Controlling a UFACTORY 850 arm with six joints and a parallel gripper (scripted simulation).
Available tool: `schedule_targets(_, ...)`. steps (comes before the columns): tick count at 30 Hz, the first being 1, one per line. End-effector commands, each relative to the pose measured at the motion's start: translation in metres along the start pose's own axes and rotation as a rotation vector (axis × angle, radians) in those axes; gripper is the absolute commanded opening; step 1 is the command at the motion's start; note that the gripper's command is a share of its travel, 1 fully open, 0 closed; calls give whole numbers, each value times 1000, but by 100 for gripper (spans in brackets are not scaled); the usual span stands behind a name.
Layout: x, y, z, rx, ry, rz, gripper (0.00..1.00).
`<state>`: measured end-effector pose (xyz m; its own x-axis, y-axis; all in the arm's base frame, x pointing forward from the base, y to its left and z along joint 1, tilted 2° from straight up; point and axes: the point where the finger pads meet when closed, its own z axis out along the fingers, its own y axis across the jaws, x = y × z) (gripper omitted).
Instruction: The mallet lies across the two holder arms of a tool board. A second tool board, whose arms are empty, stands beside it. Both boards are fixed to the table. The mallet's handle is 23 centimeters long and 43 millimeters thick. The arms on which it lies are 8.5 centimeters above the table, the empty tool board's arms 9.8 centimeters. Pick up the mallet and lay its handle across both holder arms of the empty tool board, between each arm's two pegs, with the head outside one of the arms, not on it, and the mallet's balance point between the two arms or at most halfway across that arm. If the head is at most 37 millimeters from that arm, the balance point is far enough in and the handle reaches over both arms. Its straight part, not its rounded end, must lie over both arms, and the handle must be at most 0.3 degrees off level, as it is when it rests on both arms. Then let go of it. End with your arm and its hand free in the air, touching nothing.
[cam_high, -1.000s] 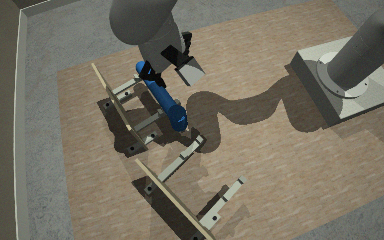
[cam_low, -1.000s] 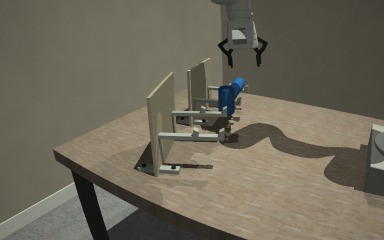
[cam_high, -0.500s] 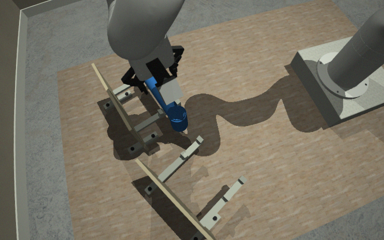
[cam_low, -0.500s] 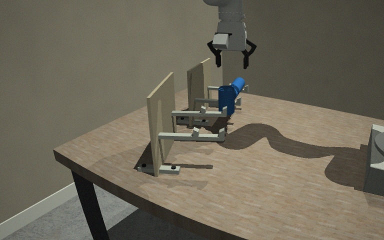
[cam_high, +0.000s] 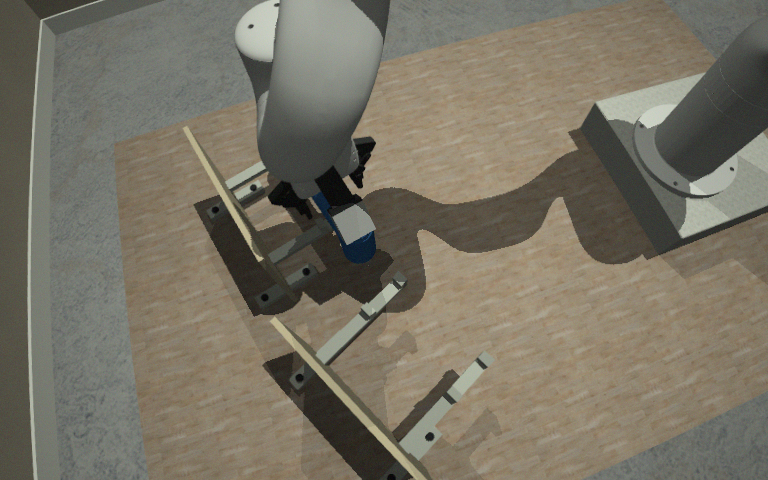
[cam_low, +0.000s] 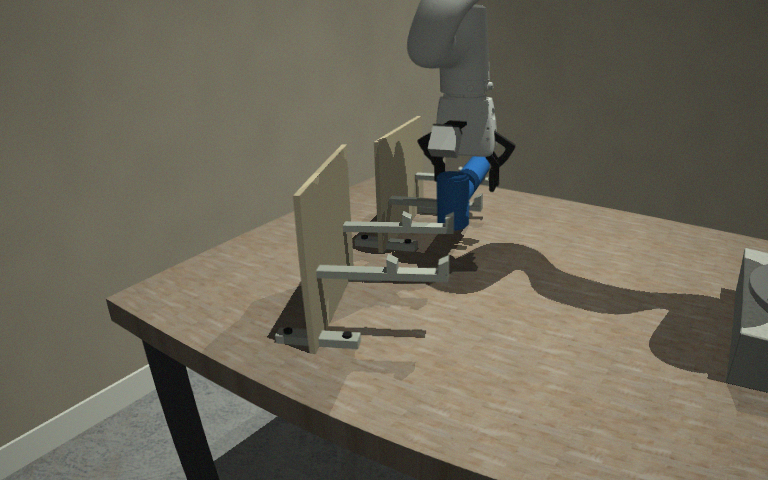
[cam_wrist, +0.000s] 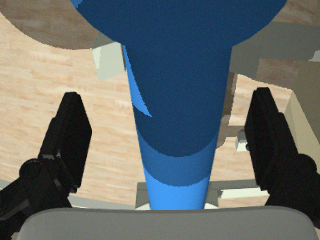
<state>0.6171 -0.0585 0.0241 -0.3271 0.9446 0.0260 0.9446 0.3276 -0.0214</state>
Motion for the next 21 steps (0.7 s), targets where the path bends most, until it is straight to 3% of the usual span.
schedule_targets(1,-1,3,6,-5,-3,0,100)
schedule_targets(9,-1,3,6,-5,-3,0,100)
schedule_targets(10,-1,3,6,-5,-3,0,0)
schedule_targets(21,-1,3,6,-5,-3,0,0)
